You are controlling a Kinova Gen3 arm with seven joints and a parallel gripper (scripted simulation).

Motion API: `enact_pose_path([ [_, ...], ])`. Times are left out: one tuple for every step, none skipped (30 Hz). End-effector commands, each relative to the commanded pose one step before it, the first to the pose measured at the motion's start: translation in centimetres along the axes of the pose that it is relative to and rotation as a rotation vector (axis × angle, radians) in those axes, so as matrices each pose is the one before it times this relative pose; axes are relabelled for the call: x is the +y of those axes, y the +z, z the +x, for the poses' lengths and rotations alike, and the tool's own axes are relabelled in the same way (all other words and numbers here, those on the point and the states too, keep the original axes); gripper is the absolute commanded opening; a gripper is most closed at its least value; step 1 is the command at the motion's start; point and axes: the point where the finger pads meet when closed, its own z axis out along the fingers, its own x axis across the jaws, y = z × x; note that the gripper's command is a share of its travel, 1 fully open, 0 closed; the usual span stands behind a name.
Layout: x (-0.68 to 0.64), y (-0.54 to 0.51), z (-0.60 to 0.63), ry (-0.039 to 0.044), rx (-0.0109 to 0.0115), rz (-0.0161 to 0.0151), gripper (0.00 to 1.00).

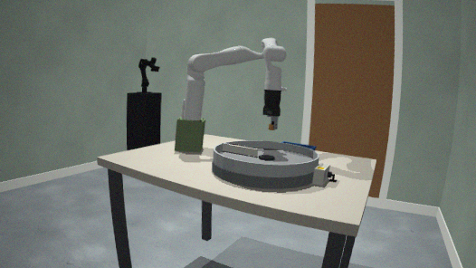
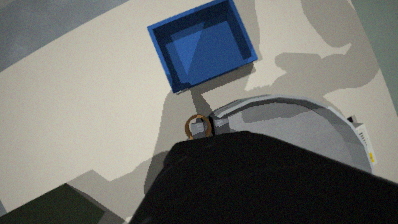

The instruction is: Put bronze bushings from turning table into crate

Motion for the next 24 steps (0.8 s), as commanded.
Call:
enact_pose_path([
  [-1.153, -0.060, -0.051, 0.00008, 0.00120, 0.00094, 0.00],
  [-1.133, 0.000, -0.090, -0.00001, 0.00001, 0.00001, 0.00],
  [-1.133, 0.000, -0.090, -0.00001, 0.00001, 0.00001, 0.00],
  [-1.133, 0.000, -0.090, -0.00001, 0.00001, 0.00001, 0.00],
  [-1.133, 0.000, -0.090, -0.00001, 0.00001, 0.00001, 0.00],
  [0.000, 0.000, 0.000, 0.00000, 0.00000, 0.00000, 0.00],
  [0.000, 0.000, 0.000, 0.00000, 0.00000, 0.00000, 0.00],
  [0.000, 0.000, 0.000, 0.00000, 0.00000, 0.00000, 0.00],
  [0.000, 0.000, 0.000, 0.00000, 0.00000, 0.00000, 0.00],
  [0.000, 0.000, 0.000, 0.00000, 0.00000, 0.00000, 0.00],
  [0.000, 0.000, 0.000, 0.00000, 0.00000, 0.00000, 0.00],
  [0.000, 0.000, 0.000, 0.00000, 0.00000, 0.00000, 0.00],
  [0.000, 0.000, 0.000, 0.00000, 0.00000, 0.00000, 0.00],
  [0.000, 0.000, 0.000, 0.00000, 0.00000, 0.00000, 0.00],
  [0.000, 0.000, 0.000, 0.00000, 0.00000, 0.00000, 0.00],
  [0.000, 0.000, 0.000, 0.00000, 0.00000, 0.00000, 0.00],
  [0.000, 0.000, 0.000, 0.00000, 0.00000, 0.00000, 0.00],
  [-1.086, -0.002, -0.055, 0.00137, 0.00001, 0.00007, 0.00],
  [-1.133, 0.000, -0.090, -0.00001, 0.00001, 0.00001, 0.00],
  [-1.133, 0.000, -0.090, -0.00001, 0.00001, 0.00001, 0.00],
  [-1.133, 0.000, -0.090, -0.00001, 0.00001, 0.00001, 0.00],
  [-1.133, 0.000, -0.090, -0.00001, 0.00001, 0.00001, 0.00],
  [0.000, 0.000, 0.000, 0.00000, 0.00000, 0.00000, 0.00],
  [0.000, 0.000, 0.000, 0.00000, 0.00000, 0.00000, 0.00],
])
